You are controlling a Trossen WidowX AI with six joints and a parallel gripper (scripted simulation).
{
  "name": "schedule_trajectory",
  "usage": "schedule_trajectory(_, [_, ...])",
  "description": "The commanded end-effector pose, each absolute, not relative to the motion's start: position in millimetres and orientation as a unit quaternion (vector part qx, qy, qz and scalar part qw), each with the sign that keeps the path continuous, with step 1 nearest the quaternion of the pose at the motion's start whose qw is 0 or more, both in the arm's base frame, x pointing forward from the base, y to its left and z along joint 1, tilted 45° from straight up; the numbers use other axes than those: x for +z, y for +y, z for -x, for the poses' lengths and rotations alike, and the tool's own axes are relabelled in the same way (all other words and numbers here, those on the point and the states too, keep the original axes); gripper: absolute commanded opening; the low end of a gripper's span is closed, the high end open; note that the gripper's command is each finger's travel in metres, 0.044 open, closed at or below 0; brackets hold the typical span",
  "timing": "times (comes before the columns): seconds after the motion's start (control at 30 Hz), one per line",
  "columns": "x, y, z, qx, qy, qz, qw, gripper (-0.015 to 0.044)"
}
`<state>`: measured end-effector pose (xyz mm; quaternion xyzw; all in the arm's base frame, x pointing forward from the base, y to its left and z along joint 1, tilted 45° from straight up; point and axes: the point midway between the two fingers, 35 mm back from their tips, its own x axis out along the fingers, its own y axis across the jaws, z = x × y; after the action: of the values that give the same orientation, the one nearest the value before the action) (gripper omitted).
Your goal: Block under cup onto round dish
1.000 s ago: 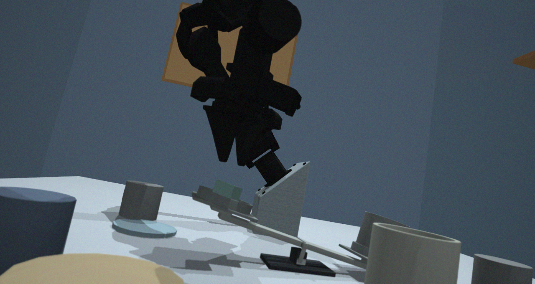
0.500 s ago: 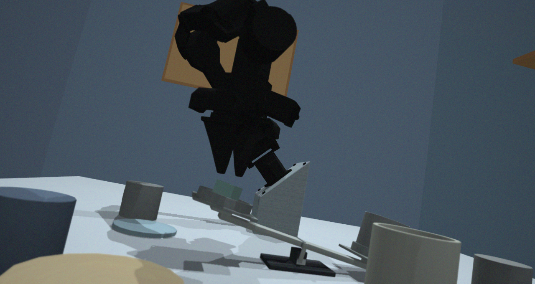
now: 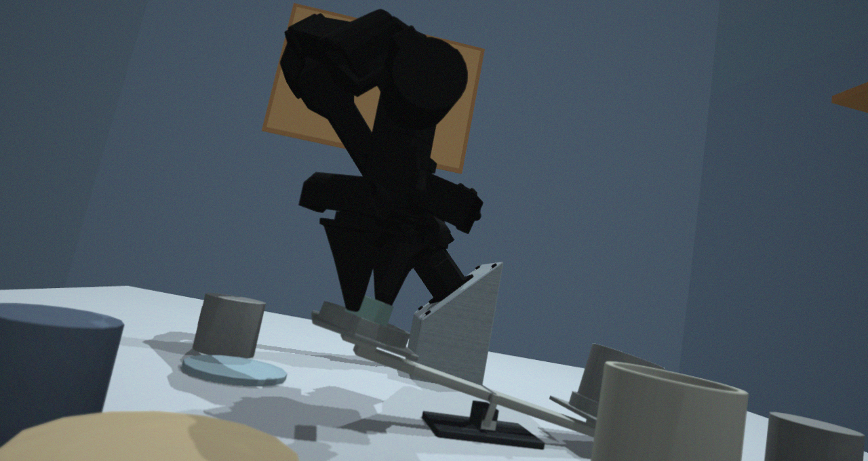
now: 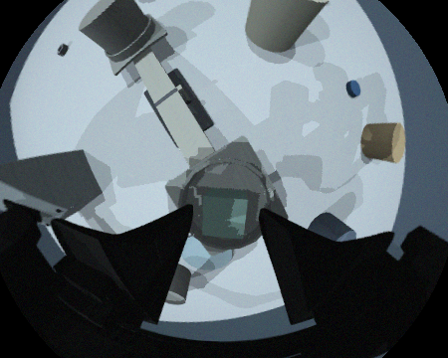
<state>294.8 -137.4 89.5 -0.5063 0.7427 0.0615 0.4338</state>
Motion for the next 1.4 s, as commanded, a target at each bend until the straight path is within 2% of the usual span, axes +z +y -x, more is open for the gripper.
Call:
schedule_trajectory(0.0, [85,-142,-293,0.062,0.744,0.508,0.430,0.0260])
schedule_trajectory(0.1, [83,-144,-292,0.062,0.744,0.508,0.430,0.0260])
schedule_trajectory(0.23, [83,-144,-292,0.062,0.744,0.508,0.430,0.0155])
schedule_trajectory(0.47, [83,-144,-292,0.062,0.744,0.508,0.430,0.0108])
schedule_trajectory(0.6, [88,-138,-295,0.063,0.743,0.508,0.431,0.0003])
schedule_trajectory(1.13, [149,-78,-303,0.064,0.744,0.507,0.431,0.0000])
schedule_trajectory(1.37, [152,-101,-293,0.070,0.743,0.503,0.436,0.0000])
